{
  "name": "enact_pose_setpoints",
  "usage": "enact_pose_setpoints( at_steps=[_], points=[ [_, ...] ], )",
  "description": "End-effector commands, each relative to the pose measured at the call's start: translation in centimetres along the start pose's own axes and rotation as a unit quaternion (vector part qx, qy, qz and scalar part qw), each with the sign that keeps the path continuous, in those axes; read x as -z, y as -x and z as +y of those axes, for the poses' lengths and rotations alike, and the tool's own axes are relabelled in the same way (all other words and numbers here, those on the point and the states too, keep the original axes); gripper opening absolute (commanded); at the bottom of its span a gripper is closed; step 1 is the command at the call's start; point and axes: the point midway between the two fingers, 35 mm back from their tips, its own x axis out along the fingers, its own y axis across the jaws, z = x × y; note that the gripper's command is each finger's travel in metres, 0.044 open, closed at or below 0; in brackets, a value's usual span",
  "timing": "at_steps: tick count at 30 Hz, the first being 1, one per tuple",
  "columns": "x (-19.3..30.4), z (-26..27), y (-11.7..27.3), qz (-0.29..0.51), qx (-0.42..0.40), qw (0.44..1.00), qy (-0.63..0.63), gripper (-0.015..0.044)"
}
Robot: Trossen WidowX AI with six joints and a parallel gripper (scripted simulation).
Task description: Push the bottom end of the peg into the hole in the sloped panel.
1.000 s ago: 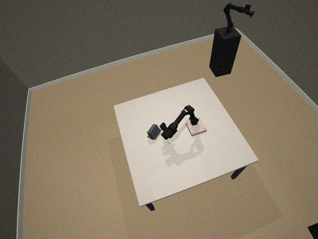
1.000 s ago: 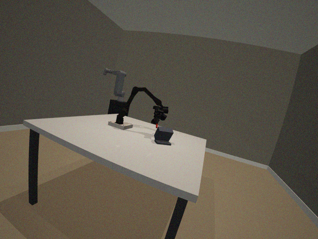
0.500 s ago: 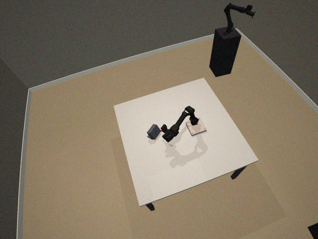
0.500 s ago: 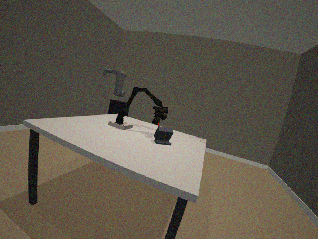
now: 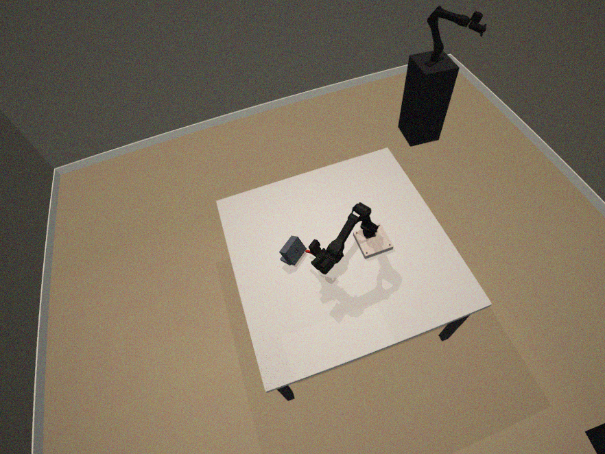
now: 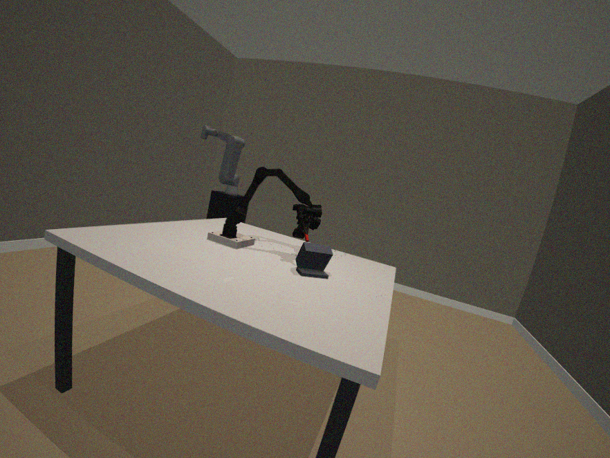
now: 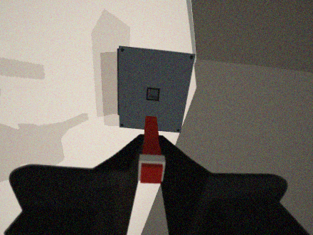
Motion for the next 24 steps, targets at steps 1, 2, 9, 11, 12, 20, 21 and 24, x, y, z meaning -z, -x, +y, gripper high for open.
enact_pose_setpoints(
  at_steps=[1, 2, 9, 11, 12, 20, 21, 24],
  points=[
    [-0.2, 0.1, 0.2, -0.004, 0.006, 1.000, -0.002, 0.0000],
    [-0.3, 0.1, 0.1, -0.004, 0.006, 1.000, -0.002, 0.0000],
    [-0.5, 0.2, -0.6, -0.008, 0.009, 1.000, -0.003, 0.0000],
    [-0.6, 0.2, -0.9, -0.009, 0.009, 1.000, -0.003, 0.0000],
    [-0.6, 0.2, -1.0, -0.009, 0.010, 1.000, -0.003, 0.0000],
    [-0.9, 0.2, -1.9, -0.013, 0.014, 1.000, -0.003, 0.0000],
    [-0.9, 0.2, -2.1, -0.013, 0.015, 1.000, -0.003, 0.0000],
    [-1.0, 0.2, -2.4, -0.015, 0.017, 1.000, -0.003, 0.0000]
  ],
)
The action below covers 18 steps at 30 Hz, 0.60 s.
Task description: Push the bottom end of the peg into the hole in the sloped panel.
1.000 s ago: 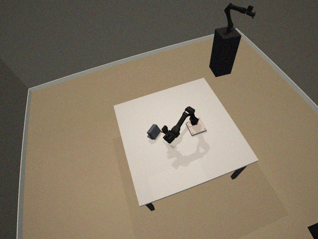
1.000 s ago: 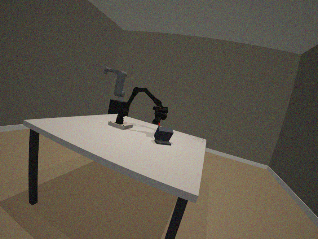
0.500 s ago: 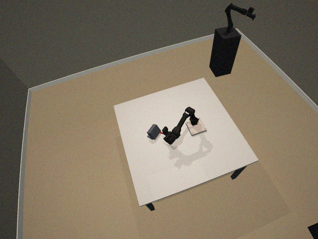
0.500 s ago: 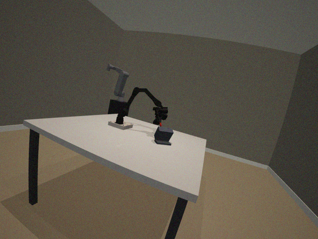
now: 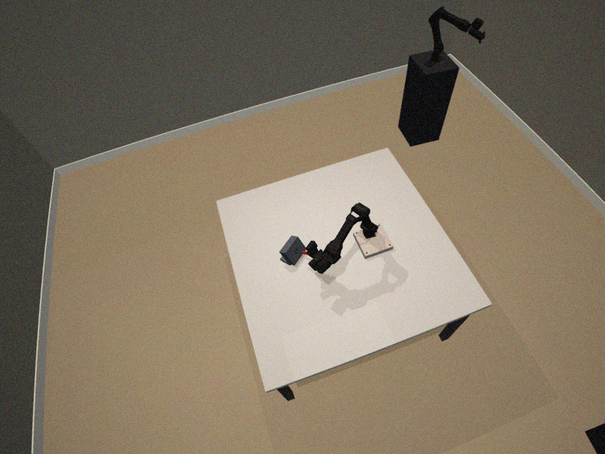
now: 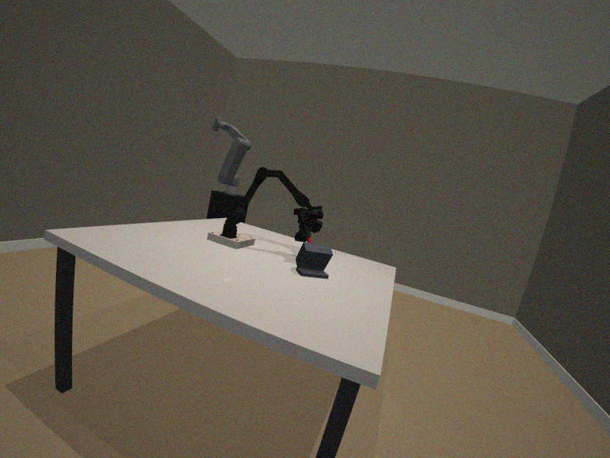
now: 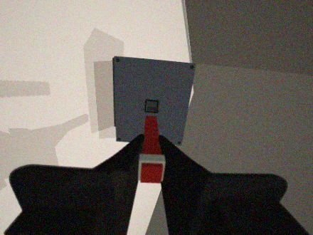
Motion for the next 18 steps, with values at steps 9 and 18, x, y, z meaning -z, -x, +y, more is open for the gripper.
enact_pose_setpoints(
  at_steps=[9, 18],
  points=[
    [-0.1, 0.0, -1.5, -0.002, 0.009, 1.000, 0.003, 0.0000],
    [-0.1, 0.0, -2.1, -0.004, 0.013, 1.000, 0.003, 0.0000]
  ],
)
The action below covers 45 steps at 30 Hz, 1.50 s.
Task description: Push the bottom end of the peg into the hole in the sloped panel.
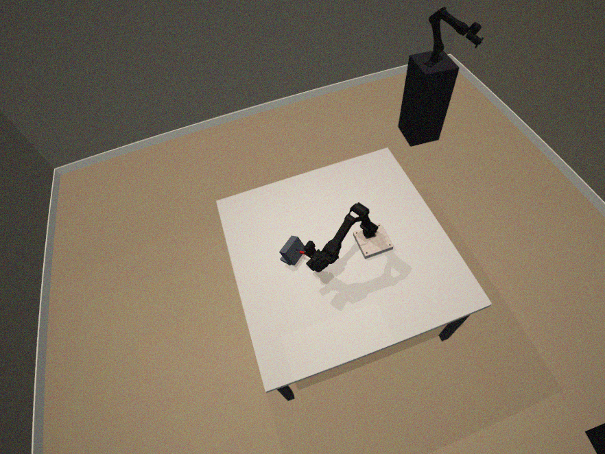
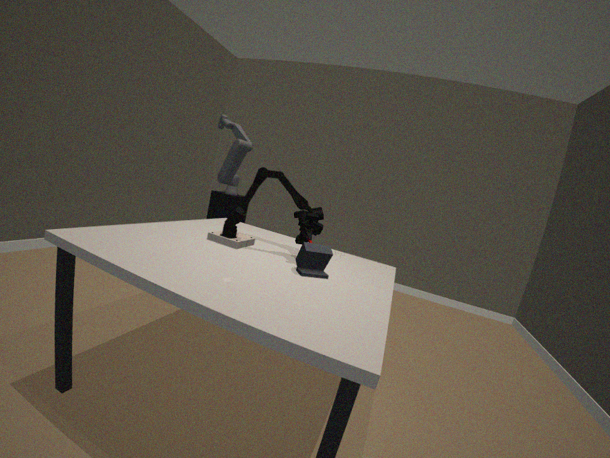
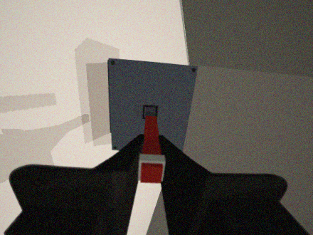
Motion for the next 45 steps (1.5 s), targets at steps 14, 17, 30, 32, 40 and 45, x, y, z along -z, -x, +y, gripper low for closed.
enact_pose_setpoints(
  at_steps=[14, 17, 30, 32, 40, 45],
  points=[
    [0.1, 0.0, -1.8, 0.002, 0.004, 1.000, 0.004, 0.0000],
    [0.1, 0.0, -2.2, 0.002, 0.004, 1.000, 0.004, 0.0000],
    [0.0, -0.2, -2.4, 0.000, 0.006, 1.000, 0.000, 0.0000],
    [0.0, -0.2, -2.4, 0.000, 0.006, 1.000, 0.000, 0.0000],
    [0.1, -0.1, -2.4, 0.000, 0.006, 1.000, 0.000, 0.0000],
    [0.1, -0.1, -2.5, 0.000, 0.006, 1.000, 0.000, 0.0000]
  ],
)
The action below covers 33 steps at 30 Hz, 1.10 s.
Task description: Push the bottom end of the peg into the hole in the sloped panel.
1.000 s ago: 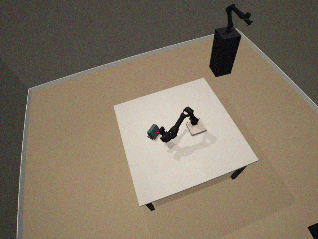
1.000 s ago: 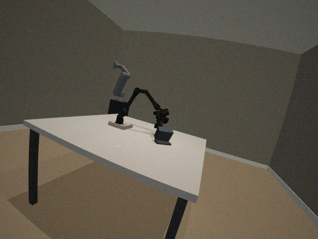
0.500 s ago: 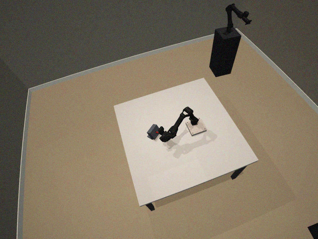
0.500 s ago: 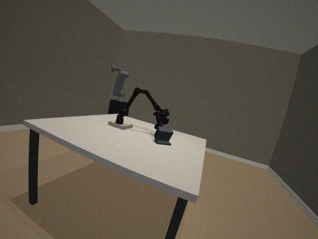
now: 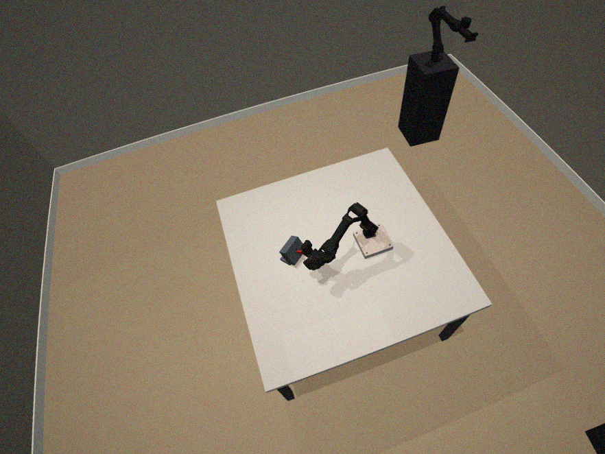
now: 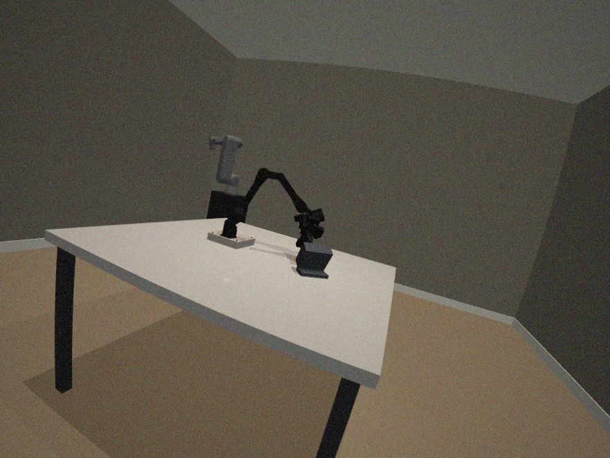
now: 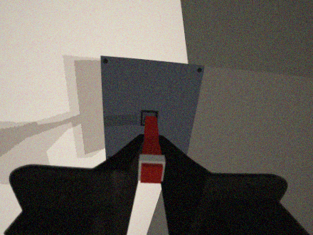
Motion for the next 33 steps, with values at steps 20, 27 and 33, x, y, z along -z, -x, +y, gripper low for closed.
enact_pose_setpoints(
  at_steps=[20, 27, 33],
  points=[
    [0.1, 0.2, -1.2, 0.000, 0.001, 1.000, -0.002, 0.0000],
    [0.2, 0.2, -1.7, 0.000, 0.001, 1.000, -0.002, 0.0000],
    [0.2, 0.2, -2.1, 0.000, 0.001, 1.000, -0.002, 0.0000]
  ],
)
